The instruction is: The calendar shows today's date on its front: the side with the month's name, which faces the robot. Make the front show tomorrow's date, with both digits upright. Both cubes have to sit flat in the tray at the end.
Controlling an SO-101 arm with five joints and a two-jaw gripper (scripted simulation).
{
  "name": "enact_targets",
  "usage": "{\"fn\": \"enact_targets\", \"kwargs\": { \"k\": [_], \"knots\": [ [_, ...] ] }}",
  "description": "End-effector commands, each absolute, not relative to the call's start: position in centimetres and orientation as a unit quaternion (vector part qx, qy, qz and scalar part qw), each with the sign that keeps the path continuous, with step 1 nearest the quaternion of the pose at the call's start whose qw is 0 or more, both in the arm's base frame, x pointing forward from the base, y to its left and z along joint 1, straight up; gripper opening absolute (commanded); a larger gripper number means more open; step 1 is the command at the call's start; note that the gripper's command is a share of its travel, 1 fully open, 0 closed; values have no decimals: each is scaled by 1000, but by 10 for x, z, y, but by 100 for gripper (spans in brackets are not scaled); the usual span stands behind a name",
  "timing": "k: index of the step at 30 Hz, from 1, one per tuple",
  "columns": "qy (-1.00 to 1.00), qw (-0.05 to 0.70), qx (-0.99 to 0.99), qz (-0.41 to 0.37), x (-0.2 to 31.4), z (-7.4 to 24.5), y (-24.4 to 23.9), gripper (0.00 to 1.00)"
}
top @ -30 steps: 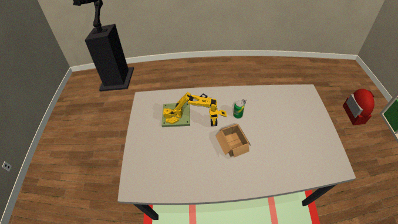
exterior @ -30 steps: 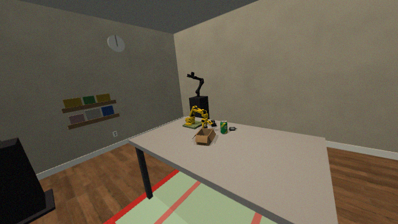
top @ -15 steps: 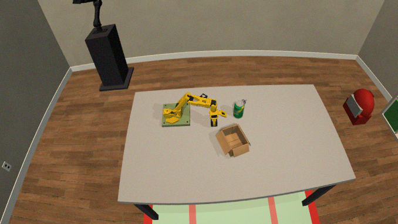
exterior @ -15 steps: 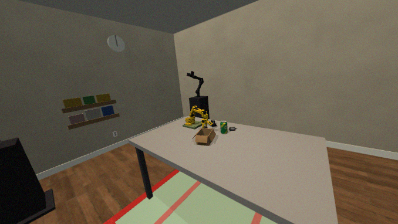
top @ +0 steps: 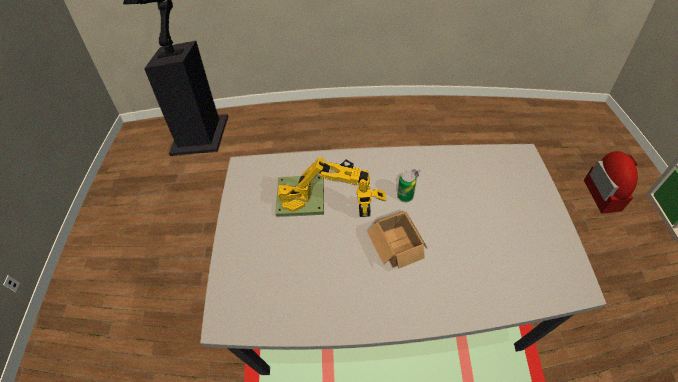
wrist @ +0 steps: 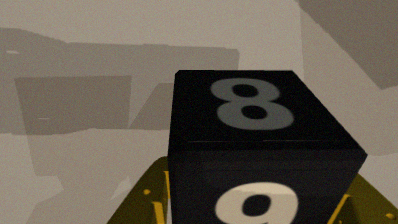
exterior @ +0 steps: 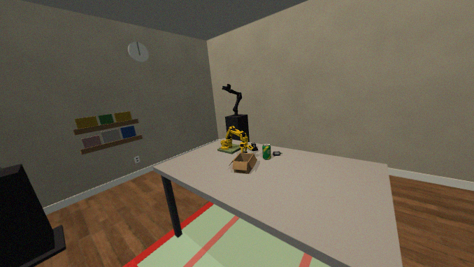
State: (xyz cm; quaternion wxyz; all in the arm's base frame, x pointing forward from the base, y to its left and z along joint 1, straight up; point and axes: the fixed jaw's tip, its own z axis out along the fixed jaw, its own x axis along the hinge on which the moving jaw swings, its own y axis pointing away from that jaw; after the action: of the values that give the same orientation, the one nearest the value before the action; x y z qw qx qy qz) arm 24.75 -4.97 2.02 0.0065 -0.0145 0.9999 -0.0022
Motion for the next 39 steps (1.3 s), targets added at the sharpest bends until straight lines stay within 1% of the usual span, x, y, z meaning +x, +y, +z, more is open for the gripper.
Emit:
{"fn": "enact_targets", "kwargs": {
  "k": [1, 39],
  "knots": [
    [1000, -6, -15, 1, 245, 13, -47, 0],
    [1000, -6, -15, 1, 245, 1, -47, 0]
  ]
}}
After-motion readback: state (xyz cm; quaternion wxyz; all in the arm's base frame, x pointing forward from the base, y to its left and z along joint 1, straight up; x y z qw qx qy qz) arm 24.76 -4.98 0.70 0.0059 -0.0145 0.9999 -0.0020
